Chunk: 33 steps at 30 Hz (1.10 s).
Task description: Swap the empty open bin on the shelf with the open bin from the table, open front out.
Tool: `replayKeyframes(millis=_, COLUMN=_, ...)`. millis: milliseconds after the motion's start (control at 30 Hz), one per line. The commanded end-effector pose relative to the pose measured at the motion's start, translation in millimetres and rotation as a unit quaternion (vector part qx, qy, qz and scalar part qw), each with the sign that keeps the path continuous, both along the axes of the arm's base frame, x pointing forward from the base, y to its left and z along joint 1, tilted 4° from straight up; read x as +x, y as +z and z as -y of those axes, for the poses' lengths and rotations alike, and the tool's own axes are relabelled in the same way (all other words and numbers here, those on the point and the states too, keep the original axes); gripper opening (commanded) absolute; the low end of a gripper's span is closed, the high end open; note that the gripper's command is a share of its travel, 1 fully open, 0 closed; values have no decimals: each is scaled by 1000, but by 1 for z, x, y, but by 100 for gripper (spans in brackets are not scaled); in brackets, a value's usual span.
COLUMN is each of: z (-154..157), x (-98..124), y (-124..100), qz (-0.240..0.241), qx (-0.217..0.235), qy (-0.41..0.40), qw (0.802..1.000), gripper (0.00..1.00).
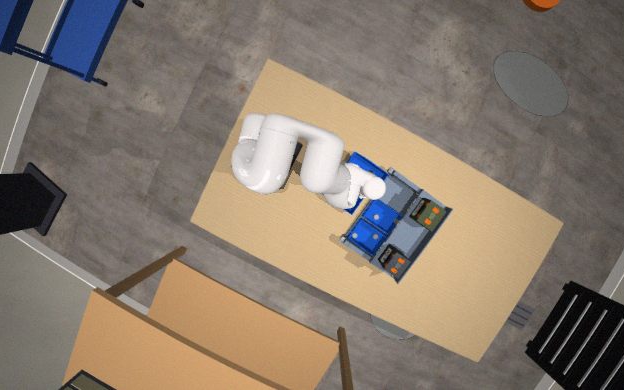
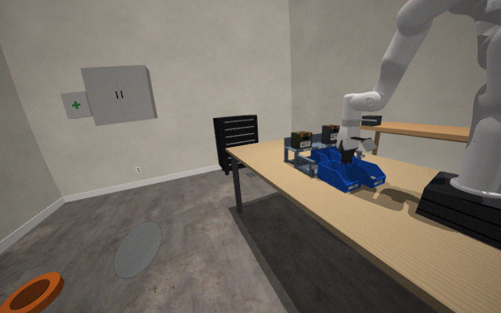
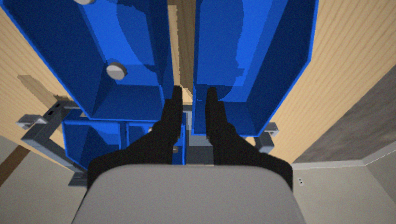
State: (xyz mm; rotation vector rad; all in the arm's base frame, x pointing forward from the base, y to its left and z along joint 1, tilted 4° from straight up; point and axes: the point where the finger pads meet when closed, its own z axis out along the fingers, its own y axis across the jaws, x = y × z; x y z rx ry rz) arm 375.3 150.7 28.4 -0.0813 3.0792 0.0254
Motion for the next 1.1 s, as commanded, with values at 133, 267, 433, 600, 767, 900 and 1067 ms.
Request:
replayKeyframes(millis=133, z=-1, x=1, y=-1, qz=2, qx=1, qy=0, qw=1000, gripper=26)
replayKeyframes(millis=267, z=-1, x=2, y=-5, qz=2, qx=1, qy=0, qw=1000, gripper=26)
replayKeyframes(millis=433, z=-1, x=2, y=-12, qz=2, qx=1, qy=0, qw=1000, gripper=26)
replayKeyframes(millis=600, z=-1, x=2, y=-16, qz=2, qx=1, qy=0, qw=1000, gripper=26)
replayKeyframes(millis=767, z=-1, x=3, y=-24, qz=2, qx=1, qy=0, qw=1000, gripper=26)
replayKeyframes(millis=900, z=-1, x=3, y=-29, qz=2, qx=1, qy=0, qw=1000, gripper=26)
replayKeyframes(millis=1067, z=-1, x=4, y=-35, qz=2, qx=1, qy=0, qw=1000, gripper=26)
